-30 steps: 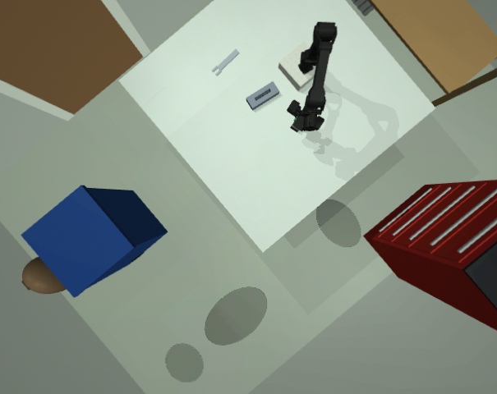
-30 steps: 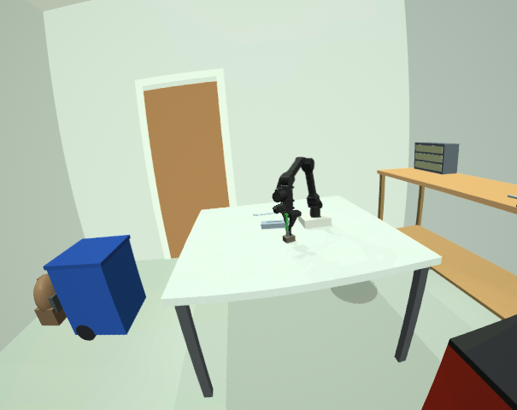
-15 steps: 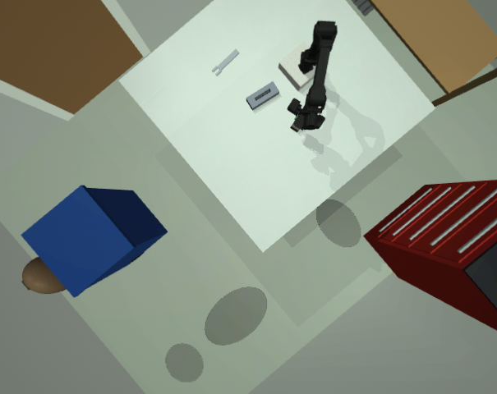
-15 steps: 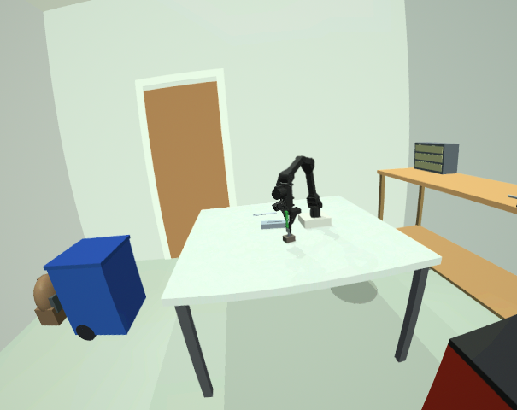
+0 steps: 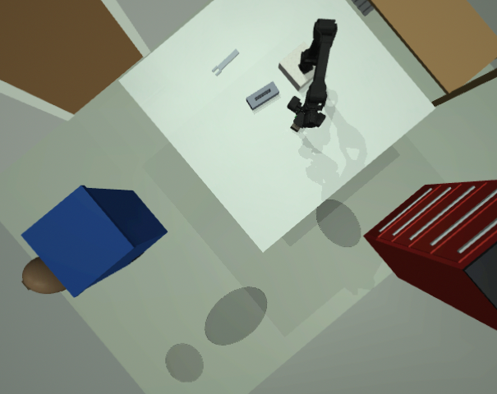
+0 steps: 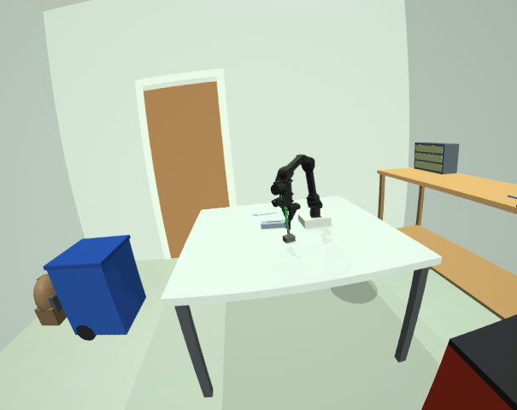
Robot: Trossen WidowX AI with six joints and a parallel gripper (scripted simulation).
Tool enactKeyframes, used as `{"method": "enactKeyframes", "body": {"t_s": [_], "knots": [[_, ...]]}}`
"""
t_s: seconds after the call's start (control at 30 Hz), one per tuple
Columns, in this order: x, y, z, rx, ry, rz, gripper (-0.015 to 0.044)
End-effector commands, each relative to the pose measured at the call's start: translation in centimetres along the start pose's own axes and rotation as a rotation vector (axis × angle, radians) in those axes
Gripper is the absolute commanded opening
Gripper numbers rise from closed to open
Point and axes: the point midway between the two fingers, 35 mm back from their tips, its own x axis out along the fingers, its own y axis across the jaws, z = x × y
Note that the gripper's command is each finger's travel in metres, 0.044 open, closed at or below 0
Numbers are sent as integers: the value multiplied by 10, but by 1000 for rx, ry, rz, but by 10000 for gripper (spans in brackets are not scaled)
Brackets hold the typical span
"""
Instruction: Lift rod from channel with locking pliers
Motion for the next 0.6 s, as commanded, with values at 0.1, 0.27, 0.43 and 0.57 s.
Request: {"method": "enactKeyframes", "body": {"t_s": [0.1, 0.27, 0.43, 0.57], "knots": [[-3, -10, 4, 17, -4, 7, 319], [-3, -18, 6, 29, -4, 7, 319], [-4, -26, 8, 42, -5, 7, 319], [-4, -32, 10, 52, -5, 6, 319]]}}
